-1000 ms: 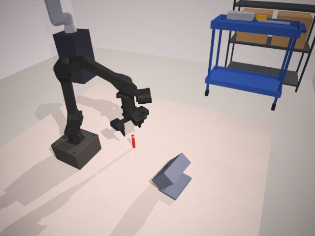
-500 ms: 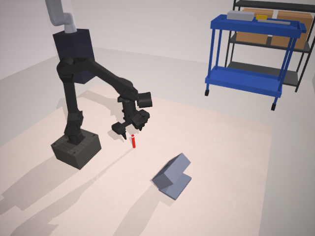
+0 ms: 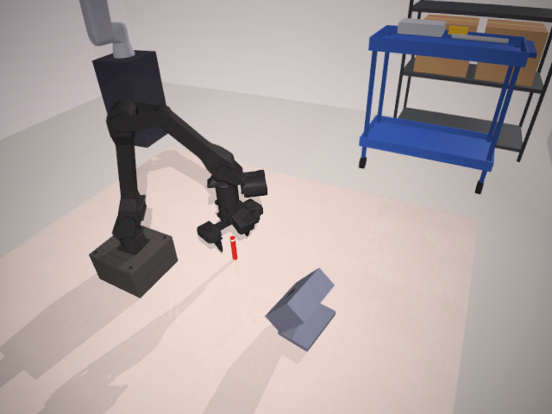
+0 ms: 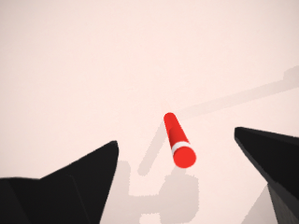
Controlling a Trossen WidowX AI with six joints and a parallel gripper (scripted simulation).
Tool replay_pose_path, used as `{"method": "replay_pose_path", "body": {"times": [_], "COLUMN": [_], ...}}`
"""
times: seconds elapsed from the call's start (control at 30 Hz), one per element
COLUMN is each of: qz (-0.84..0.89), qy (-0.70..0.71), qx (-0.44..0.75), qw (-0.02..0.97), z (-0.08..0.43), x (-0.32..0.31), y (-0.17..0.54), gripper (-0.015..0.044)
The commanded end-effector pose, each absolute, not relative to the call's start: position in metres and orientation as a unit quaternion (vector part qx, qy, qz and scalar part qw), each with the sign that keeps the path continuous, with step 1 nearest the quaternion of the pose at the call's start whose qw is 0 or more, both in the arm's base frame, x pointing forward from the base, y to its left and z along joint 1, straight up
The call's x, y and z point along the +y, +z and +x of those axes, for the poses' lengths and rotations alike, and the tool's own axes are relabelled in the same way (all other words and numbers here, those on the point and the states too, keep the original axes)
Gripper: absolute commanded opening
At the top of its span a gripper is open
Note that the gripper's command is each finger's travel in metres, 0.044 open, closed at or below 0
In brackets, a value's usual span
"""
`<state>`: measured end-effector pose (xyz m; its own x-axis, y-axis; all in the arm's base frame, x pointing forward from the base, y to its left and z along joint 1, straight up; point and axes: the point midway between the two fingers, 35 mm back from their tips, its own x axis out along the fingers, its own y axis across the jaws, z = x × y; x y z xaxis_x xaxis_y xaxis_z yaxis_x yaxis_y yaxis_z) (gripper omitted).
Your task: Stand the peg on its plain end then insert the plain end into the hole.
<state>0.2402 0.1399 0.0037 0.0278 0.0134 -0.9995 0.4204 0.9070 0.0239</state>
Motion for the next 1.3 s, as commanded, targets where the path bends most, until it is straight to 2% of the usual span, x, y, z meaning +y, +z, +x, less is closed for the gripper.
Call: {"method": "replay_pose_path", "body": {"times": [0.0,0.37,0.87,1.1,1.27], "qz": [0.156,0.156,0.158,0.158,0.158], "qy": [-0.144,-0.144,-0.146,-0.146,-0.146], "qx": [0.685,0.686,0.683,0.683,0.683], "qw": [0.696,0.696,0.698,0.698,0.698], "z": [0.239,0.238,0.239,0.239,0.24], "x": [0.14,0.139,0.139,0.139,0.14], "y": [-0.004,-0.017,-0.014,-0.013,0.004], "gripper": [0.044,0.044,0.0046,0.0,0.0]}}
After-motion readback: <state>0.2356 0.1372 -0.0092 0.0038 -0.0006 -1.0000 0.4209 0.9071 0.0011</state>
